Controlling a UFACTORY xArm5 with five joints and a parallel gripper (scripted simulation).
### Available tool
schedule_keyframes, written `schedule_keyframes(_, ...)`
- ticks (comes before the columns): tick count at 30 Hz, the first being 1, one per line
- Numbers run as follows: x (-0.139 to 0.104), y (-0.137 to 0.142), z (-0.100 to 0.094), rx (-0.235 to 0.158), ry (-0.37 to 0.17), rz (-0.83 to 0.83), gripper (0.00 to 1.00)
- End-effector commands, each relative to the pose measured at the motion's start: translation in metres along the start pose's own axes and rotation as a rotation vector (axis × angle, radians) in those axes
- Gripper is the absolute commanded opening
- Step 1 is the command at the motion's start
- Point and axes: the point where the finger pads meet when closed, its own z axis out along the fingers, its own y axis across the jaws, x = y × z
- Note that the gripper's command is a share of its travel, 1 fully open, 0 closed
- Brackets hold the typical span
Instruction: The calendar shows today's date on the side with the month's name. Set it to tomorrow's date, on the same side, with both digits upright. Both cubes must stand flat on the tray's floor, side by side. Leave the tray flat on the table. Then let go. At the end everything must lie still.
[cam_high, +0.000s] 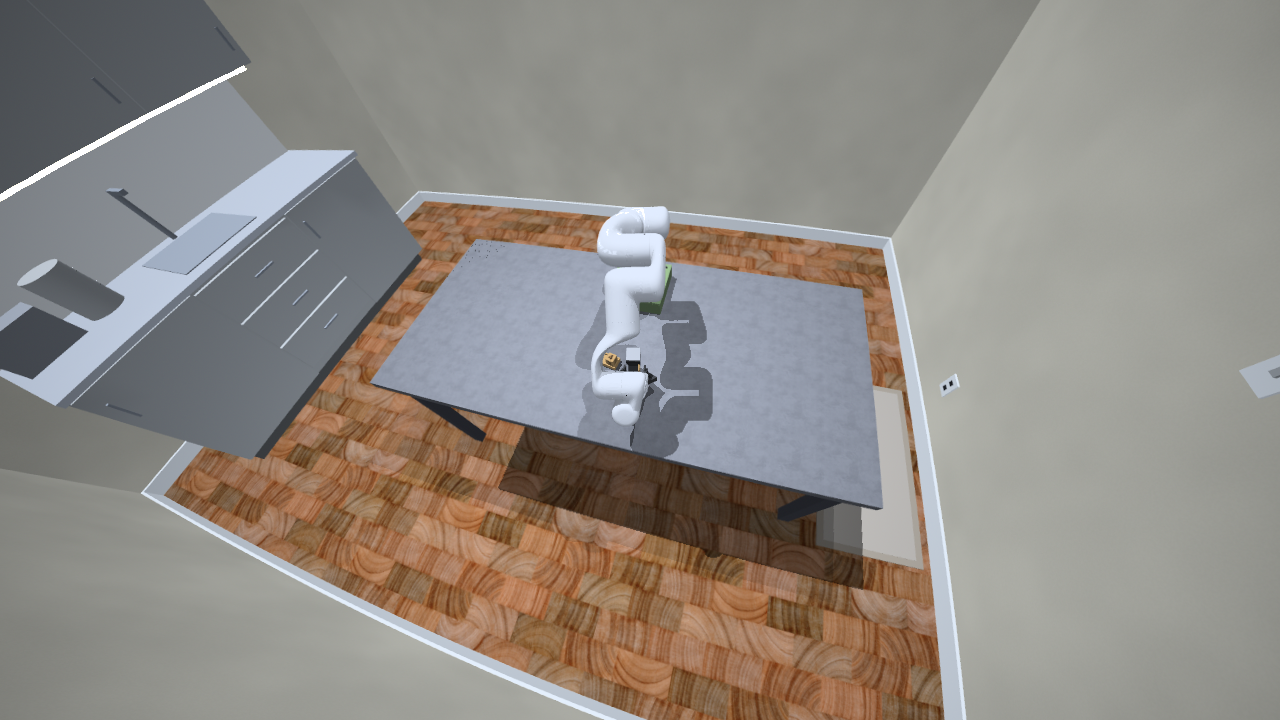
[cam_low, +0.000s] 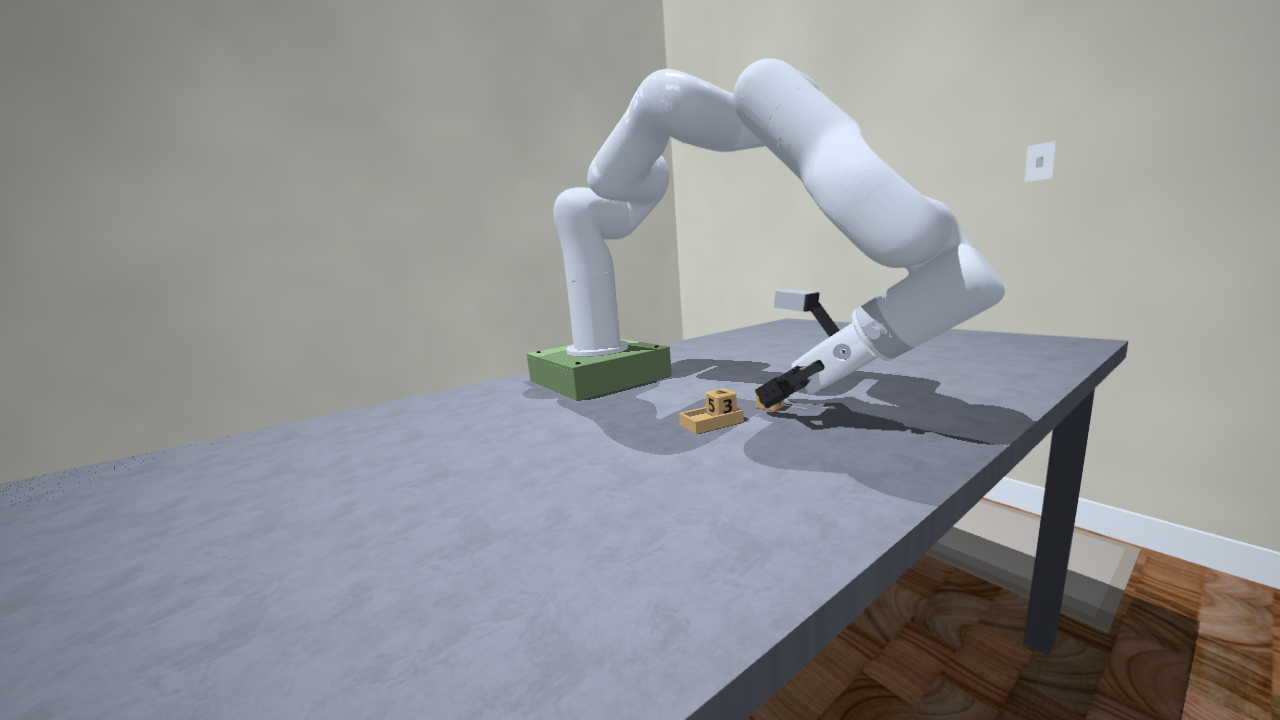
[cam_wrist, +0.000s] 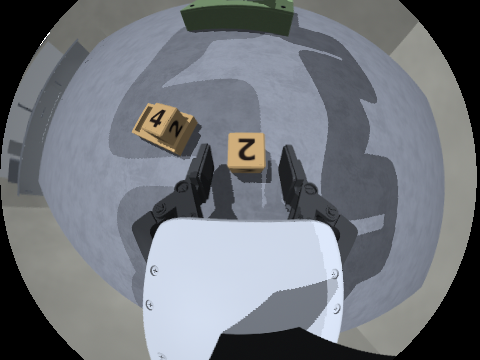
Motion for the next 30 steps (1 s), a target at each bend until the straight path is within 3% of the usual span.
schedule_keyframes(1,0.003,0.0,-0.004,0.0,-0.004,0.0,0.71)
schedule_keyframes(16,0.04,0.0,-0.03,0.0,-0.004,0.0,0.71)
schedule_keyframes(30,0.053,0.0,-0.039,0.0,-0.004,0.0,0.71)
